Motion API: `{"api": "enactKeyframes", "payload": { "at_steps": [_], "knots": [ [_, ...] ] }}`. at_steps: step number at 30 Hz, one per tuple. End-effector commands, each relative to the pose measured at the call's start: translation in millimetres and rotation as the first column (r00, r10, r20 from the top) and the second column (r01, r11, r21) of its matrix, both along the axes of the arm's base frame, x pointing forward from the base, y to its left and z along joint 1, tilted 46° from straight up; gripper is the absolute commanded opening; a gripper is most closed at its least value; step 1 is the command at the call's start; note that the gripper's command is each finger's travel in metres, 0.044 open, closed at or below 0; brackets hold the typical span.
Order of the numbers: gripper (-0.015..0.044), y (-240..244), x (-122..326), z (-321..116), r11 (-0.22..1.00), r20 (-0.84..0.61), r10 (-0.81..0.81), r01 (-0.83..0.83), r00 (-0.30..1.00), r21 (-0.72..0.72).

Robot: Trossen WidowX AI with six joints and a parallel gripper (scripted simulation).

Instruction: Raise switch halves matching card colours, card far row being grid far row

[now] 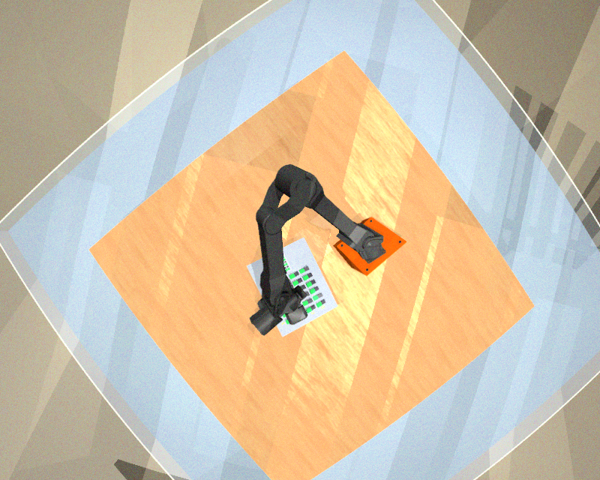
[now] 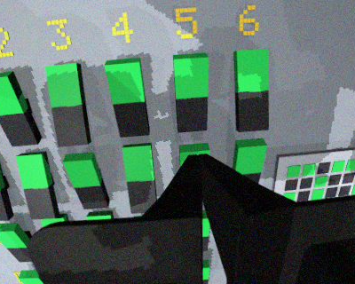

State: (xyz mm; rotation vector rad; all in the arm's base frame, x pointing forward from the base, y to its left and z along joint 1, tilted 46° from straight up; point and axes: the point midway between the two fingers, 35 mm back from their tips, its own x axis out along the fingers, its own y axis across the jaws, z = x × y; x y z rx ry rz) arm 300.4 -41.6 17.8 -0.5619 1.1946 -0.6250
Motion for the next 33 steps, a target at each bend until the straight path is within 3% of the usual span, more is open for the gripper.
{"api": "enactKeyframes", "payload": {
  "at_steps": [1, 33],
  "knots": [
    [0.0000, -0.2, -0.8, -1.4, 1.000, -0.005, 0.002, -0.002, 1.000, 0.002],
    [0.0000, -3.2, 0.3, -4.2, 1.000, -0.005, 0.002, -0.002, 1.000, 0.002]
  ]
}}
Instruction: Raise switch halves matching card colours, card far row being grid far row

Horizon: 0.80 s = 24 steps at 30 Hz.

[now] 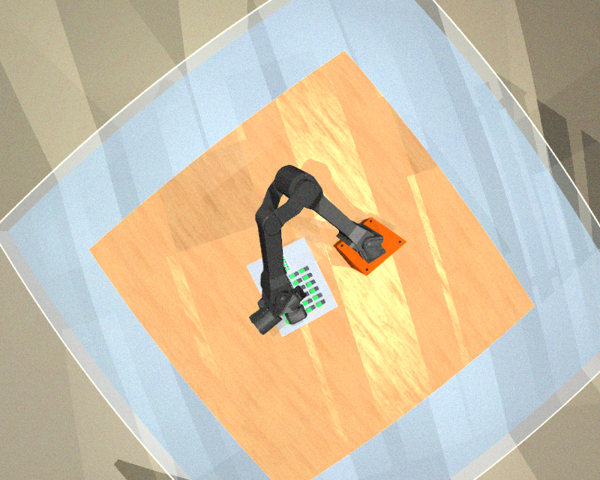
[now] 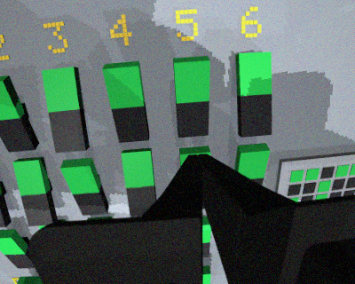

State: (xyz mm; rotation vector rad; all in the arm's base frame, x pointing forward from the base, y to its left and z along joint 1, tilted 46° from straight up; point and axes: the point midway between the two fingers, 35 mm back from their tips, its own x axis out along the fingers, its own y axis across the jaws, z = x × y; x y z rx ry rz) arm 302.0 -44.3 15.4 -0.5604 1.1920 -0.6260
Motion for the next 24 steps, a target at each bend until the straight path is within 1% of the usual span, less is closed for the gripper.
{"api": "enactKeyframes", "payload": {
  "at_steps": [1, 15, 17, 21, 24],
  "knots": [
    [0.0000, -0.6, -1.3, -1.9, 1.000, -0.008, 0.003, -0.003, 1.000, 0.002],
    [0.0000, -2.0, -0.8, -3.1, 1.000, -0.008, 0.003, -0.003, 1.000, 0.002],
    [0.0000, 6.7, -1.8, 4.8, 1.000, 0.000, 0.003, -0.003, 1.000, 0.002],
    [0.0000, 42.7, -17.8, 37.9, 1.000, 0.009, 0.020, -0.020, 1.000, 0.001],
    [0.0000, 44.4, -18.9, 39.7, 1.000, 0.009, 0.021, -0.021, 1.000, 0.001]
  ]
}}
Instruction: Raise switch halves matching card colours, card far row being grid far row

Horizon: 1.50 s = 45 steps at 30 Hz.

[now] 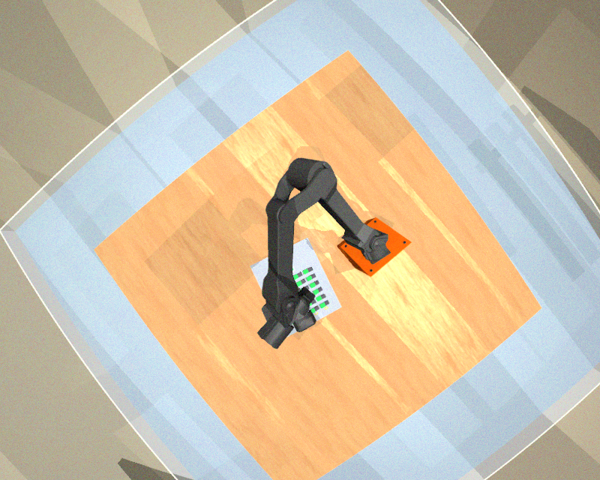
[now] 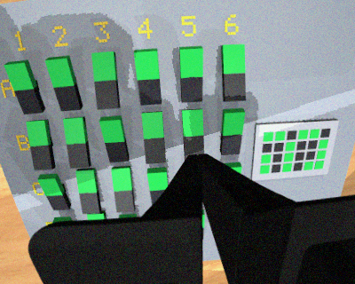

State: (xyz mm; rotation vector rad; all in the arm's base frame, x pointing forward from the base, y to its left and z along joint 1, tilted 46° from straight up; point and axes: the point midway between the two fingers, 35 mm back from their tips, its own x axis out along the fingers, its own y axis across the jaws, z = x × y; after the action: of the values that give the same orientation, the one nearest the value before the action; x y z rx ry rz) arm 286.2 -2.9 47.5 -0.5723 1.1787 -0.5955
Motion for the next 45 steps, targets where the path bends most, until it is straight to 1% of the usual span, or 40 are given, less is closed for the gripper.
{"api": "enactKeyframes", "payload": {
  "at_steps": [1, 3, 7, 9, 14, 19, 45],
  "knots": [
    [0.0000, 3.0, -3.1, 7.6, 1.000, 0.006, -0.012, 0.012, 1.000, -0.005],
    [0.0000, 8.6, -8.4, -0.2, 1.000, 0.004, -0.011, 0.011, 1.000, -0.002],
    [0.0000, 33.0, -45.0, -40.2, 1.000, 0.003, -0.011, 0.011, 1.000, -0.001],
    [0.0000, 35.7, -52.0, -46.2, 1.000, 0.004, -0.012, 0.012, 1.000, -0.003],
    [0.0000, 34.4, -51.4, -47.6, 1.000, 0.005, -0.010, 0.010, 1.000, -0.003],
    [0.0000, 10.8, -43.7, -69.6, 1.000, 0.023, 0.007, -0.006, 1.000, -0.008],
    [0.0000, -6.3, -37.4, -85.5, 1.000, 0.023, 0.007, -0.006, 1.000, -0.009]
  ]
}}
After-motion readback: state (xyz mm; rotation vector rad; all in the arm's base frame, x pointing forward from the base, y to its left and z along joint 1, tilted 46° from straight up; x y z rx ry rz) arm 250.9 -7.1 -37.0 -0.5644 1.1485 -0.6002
